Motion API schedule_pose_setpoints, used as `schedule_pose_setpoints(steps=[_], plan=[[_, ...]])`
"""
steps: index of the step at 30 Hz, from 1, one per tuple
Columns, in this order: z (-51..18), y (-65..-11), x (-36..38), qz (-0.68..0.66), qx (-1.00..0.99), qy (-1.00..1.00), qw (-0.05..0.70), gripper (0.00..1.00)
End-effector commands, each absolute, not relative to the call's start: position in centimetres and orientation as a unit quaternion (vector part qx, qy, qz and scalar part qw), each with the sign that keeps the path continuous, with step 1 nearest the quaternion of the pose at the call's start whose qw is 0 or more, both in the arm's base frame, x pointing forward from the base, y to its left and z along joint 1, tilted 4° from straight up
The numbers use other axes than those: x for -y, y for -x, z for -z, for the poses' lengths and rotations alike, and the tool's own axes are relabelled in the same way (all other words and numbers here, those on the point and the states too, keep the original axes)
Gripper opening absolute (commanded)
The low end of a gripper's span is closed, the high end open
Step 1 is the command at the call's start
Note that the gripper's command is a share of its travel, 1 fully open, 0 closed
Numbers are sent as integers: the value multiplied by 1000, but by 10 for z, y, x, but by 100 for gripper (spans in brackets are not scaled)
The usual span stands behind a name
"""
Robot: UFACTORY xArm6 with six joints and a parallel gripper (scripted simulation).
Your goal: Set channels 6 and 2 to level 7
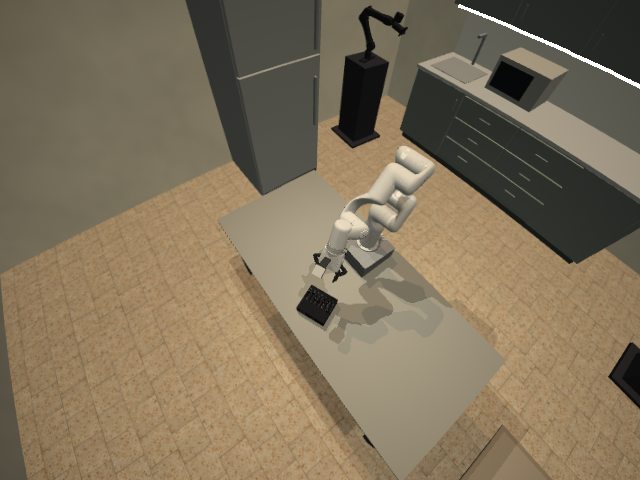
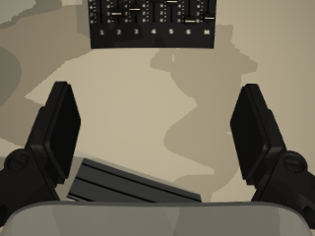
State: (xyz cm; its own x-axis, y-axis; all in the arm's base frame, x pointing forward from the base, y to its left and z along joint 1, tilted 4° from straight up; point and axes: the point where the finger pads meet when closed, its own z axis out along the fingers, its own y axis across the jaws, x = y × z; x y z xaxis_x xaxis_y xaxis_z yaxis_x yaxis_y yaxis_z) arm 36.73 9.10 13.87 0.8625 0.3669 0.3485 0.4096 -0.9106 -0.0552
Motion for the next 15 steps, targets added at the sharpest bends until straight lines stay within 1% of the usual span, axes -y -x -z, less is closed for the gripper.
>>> schedule_pose_setpoints(steps=[1,6,13,15], plan=[[-140,-369,-91,169,203,962,63,100],[-139,-370,-93,167,233,956,58,100],[-135,-377,-98,153,366,917,37,100],[-135,-377,-98,153,366,917,37,100]])
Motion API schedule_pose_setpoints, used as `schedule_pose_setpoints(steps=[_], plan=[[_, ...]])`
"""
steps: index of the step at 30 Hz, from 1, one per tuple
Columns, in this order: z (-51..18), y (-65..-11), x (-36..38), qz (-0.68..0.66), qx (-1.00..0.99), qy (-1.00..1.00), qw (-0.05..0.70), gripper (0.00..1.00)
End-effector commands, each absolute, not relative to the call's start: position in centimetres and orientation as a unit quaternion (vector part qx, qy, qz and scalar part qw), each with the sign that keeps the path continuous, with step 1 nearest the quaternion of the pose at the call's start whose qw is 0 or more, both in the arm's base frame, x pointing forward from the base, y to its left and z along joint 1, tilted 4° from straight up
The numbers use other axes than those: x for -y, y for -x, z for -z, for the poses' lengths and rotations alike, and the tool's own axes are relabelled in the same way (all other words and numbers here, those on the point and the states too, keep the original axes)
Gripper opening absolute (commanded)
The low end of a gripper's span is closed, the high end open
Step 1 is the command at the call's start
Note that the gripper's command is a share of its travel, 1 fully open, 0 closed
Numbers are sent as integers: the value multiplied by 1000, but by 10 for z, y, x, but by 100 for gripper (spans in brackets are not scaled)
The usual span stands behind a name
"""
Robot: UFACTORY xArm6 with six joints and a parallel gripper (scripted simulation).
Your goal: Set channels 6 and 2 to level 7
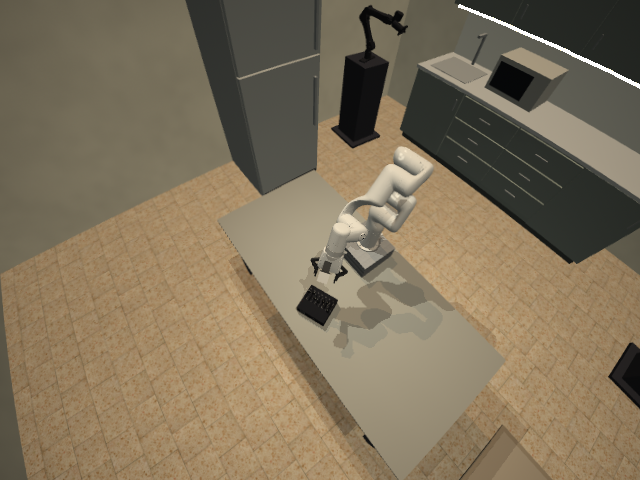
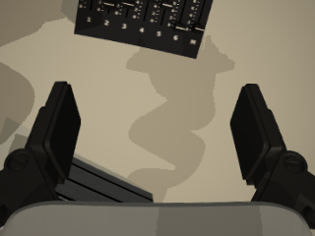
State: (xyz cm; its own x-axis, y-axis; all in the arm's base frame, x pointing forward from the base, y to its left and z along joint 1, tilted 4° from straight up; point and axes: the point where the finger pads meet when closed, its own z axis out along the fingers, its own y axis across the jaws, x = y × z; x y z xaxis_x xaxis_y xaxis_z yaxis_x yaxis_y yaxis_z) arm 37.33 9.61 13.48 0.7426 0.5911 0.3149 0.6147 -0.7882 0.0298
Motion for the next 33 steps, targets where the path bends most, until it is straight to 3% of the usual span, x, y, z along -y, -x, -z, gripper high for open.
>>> schedule_pose_setpoints(steps=[1,18,33], plan=[[-134,-378,-99,149,394,906,33,100],[-103,-406,-119,87,761,642,-13,100],[-70,-424,-128,38,935,352,-16,100]])
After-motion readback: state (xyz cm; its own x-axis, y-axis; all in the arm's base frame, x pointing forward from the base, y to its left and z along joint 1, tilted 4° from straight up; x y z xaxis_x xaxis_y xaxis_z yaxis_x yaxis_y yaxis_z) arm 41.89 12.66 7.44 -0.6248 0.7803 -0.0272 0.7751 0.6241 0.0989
